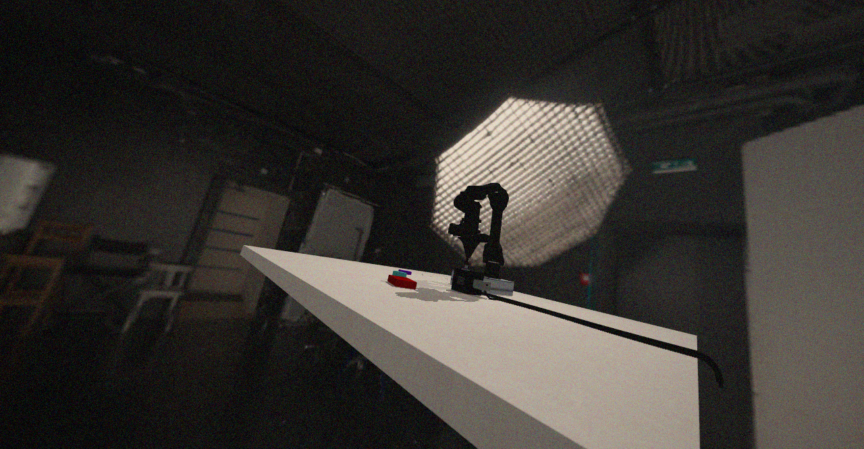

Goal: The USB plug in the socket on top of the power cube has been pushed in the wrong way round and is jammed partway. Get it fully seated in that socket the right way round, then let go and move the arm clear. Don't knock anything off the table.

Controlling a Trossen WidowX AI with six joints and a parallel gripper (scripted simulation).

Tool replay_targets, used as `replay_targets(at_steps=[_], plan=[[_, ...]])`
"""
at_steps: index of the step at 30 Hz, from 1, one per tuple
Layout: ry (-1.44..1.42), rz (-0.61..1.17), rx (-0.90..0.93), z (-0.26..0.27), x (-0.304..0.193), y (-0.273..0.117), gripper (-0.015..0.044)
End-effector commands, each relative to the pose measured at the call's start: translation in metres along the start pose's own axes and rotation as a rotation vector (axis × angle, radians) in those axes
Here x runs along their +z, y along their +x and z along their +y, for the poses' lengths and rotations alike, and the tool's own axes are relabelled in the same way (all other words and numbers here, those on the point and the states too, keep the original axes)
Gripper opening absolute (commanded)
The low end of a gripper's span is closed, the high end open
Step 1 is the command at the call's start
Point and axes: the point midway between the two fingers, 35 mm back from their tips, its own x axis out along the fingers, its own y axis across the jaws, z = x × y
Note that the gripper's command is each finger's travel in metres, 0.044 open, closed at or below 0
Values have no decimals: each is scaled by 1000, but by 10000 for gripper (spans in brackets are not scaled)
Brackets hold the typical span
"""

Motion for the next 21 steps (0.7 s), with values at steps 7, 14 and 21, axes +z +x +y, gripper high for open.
replay_targets(at_steps=[7, 14, 21], plan=[[-5, 4, 1, 0, 0, 1, 0], [-5, 4, 1, 0, 0, 2, 0], [-5, 4, 1, 0, 0, 3, 0]])
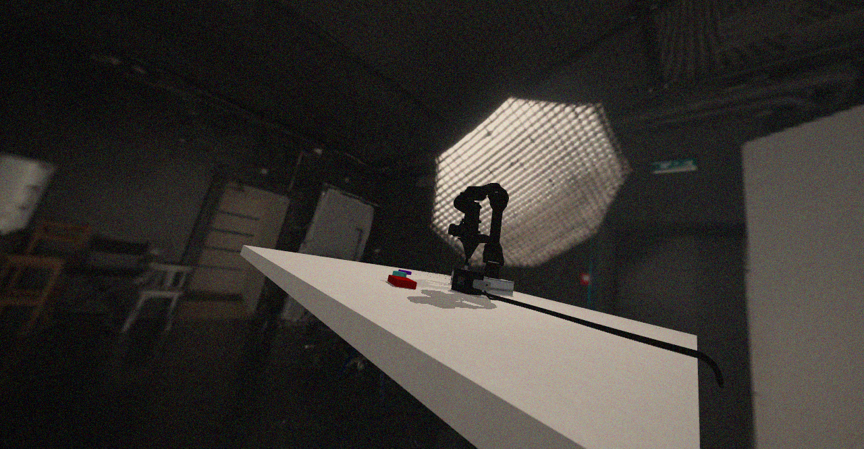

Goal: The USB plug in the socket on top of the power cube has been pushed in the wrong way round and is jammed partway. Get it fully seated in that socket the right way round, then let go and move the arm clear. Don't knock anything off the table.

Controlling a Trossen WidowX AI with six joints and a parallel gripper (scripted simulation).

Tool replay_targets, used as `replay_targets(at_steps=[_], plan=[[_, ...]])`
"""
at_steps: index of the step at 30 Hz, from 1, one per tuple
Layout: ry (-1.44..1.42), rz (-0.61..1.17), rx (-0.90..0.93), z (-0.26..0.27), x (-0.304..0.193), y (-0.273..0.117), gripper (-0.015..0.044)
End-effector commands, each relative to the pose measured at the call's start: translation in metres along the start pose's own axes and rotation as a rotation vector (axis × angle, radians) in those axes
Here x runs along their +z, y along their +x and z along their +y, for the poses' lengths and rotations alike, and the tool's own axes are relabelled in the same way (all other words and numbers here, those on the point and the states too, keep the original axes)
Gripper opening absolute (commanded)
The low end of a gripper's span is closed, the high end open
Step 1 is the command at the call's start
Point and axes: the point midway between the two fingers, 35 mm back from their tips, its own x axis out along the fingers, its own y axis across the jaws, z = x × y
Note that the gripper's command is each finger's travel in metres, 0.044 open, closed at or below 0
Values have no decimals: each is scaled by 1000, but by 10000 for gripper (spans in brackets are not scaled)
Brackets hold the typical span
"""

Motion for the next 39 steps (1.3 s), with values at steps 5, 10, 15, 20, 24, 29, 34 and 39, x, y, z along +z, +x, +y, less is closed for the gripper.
replay_targets(at_steps=[5, 10, 15, 20, 24, 29, 34, 39], plan=[[-5, 4, 0, 0, 0, 1, 0], [-5, 4, 0, 0, 0, 2, 0], [-5, 4, 0, 0, 0, 3, 0], [-5, 4, 0, 0, 0, 3, 0], [-5, 4, 0, 0, 0, 4, 0], [-5, 4, 0, 0, 0, 4, 0], [-5, 4, 0, 0, 0, 5, 0], [-5, 4, 0, 0, 0, 6, 0]])
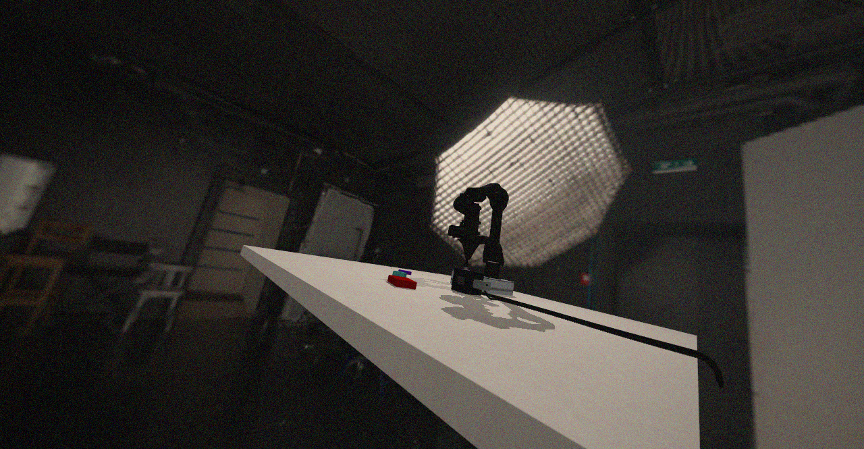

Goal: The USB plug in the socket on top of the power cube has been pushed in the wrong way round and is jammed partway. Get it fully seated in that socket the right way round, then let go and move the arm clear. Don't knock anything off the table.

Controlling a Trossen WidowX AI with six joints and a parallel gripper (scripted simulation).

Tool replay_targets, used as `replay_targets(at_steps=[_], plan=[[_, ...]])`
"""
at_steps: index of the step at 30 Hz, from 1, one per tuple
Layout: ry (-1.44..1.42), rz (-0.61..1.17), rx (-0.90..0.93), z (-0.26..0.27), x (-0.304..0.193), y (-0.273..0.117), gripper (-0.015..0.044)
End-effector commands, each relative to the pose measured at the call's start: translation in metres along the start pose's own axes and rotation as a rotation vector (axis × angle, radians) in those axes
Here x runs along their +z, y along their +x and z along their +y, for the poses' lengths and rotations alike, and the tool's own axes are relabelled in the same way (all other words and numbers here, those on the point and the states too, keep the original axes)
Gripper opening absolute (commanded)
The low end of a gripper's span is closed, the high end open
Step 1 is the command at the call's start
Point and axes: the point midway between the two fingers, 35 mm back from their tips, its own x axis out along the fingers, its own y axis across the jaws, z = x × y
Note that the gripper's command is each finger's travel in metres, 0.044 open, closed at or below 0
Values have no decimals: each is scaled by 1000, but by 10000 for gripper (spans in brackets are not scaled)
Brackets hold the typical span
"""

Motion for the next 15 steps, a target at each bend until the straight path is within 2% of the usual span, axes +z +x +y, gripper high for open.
replay_targets(at_steps=[1, 15], plan=[[-5, 4, 0, 0, -1, 1, 0], [-5, 4, 0, 0, 0, 3, 0]])
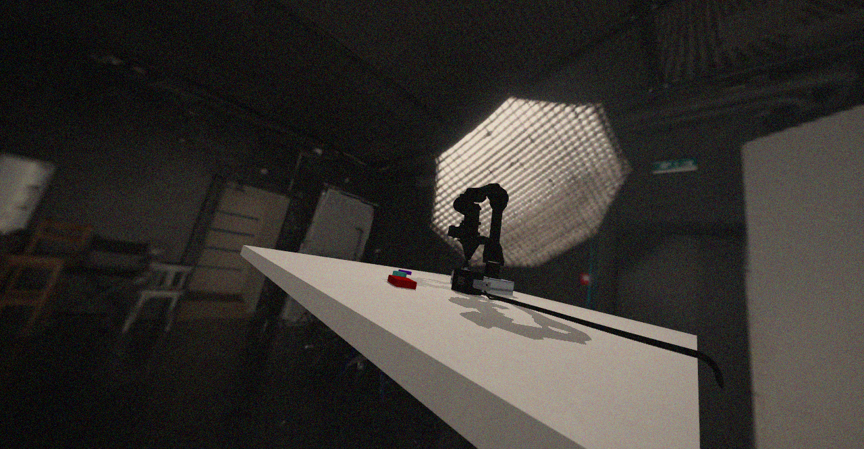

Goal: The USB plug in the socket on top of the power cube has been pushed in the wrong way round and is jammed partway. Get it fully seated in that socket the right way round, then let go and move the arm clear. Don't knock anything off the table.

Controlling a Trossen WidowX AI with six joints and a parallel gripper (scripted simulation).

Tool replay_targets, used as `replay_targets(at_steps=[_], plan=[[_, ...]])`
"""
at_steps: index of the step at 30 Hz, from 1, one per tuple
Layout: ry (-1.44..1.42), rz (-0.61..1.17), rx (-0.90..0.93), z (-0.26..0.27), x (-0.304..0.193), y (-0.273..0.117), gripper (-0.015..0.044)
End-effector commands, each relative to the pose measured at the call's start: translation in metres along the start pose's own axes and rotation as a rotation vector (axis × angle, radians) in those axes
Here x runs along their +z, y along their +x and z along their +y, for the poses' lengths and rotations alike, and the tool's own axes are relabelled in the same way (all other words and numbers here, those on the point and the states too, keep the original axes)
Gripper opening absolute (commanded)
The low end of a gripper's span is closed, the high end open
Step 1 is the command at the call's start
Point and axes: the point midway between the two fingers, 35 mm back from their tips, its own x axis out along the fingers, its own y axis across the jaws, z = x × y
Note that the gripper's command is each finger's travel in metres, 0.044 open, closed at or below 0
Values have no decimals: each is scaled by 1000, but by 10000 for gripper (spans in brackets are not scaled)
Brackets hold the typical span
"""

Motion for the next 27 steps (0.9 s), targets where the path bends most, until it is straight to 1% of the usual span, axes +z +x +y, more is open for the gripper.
replay_targets(at_steps=[1, 27], plan=[[-5, 4, 0, 0, -1, 1, 0], [-5, 4, 0, 0, 0, 4, 0]])
